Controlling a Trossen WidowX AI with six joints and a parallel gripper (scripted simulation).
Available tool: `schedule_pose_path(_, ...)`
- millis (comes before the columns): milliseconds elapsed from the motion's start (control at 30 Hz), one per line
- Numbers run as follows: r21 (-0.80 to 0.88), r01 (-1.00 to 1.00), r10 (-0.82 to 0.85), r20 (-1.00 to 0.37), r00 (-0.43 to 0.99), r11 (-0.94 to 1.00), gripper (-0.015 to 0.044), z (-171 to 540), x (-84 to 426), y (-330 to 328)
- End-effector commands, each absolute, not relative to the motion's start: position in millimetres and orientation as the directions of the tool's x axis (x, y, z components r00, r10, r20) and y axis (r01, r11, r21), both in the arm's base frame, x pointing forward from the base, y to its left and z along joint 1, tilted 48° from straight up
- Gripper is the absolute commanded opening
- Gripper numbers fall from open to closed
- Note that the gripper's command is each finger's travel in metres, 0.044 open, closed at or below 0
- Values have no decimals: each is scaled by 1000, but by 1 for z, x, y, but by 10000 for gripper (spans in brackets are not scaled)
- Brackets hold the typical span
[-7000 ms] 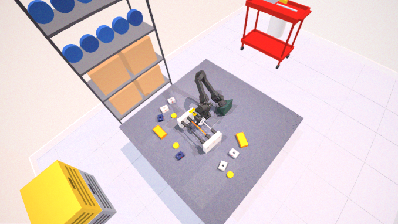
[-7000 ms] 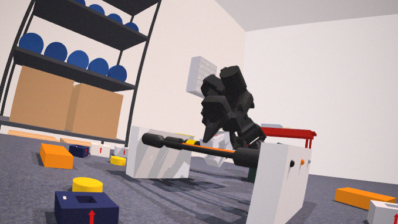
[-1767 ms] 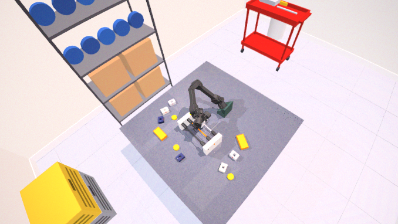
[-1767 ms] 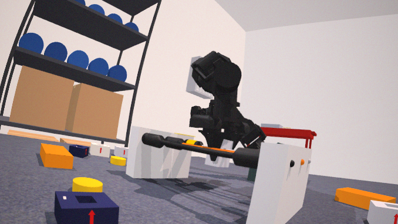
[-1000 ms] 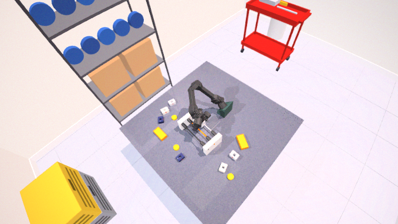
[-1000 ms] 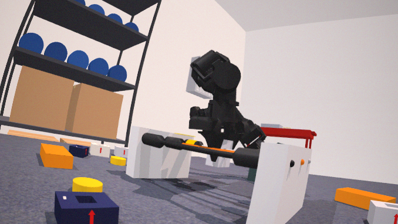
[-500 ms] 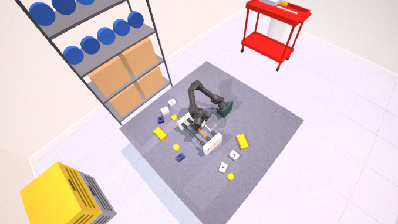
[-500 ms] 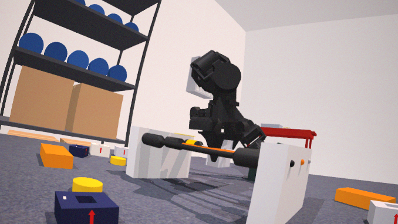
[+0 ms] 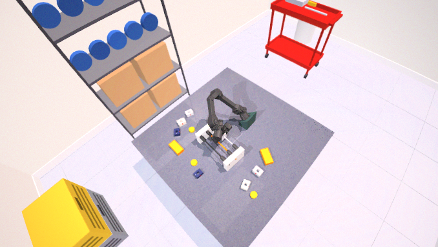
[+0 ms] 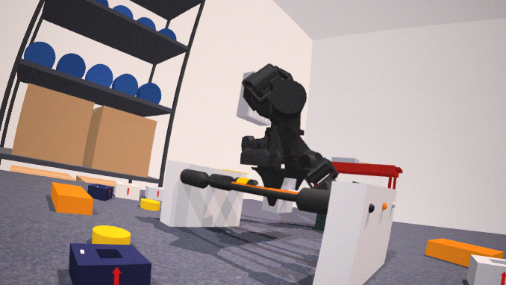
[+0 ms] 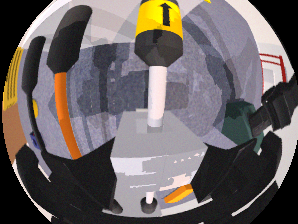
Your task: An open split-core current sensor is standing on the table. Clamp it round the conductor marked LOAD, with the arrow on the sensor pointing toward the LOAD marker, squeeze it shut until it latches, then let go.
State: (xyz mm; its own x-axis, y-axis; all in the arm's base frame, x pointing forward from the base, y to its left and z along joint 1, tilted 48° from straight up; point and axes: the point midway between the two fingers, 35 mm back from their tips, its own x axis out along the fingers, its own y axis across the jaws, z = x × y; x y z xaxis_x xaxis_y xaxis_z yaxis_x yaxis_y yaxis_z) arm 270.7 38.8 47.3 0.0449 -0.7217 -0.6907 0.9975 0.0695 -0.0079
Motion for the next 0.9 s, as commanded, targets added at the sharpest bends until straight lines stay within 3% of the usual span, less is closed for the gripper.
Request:
schedule_pose_path(0,-7,998,-722,-691,45,69,260,47,271,39)
schedule_pose_path(67,-7,998,-722,-691,45,69,260,47,271,39)
schedule_pose_path(300,-7,998,-722,-691,45,69,440,47,271,39)
schedule_pose_path(600,-2,997,-722,-690,52,74,440,49,270,41)
schedule_pose_path(867,243,932,-681,-636,361,267,440,111,228,104)
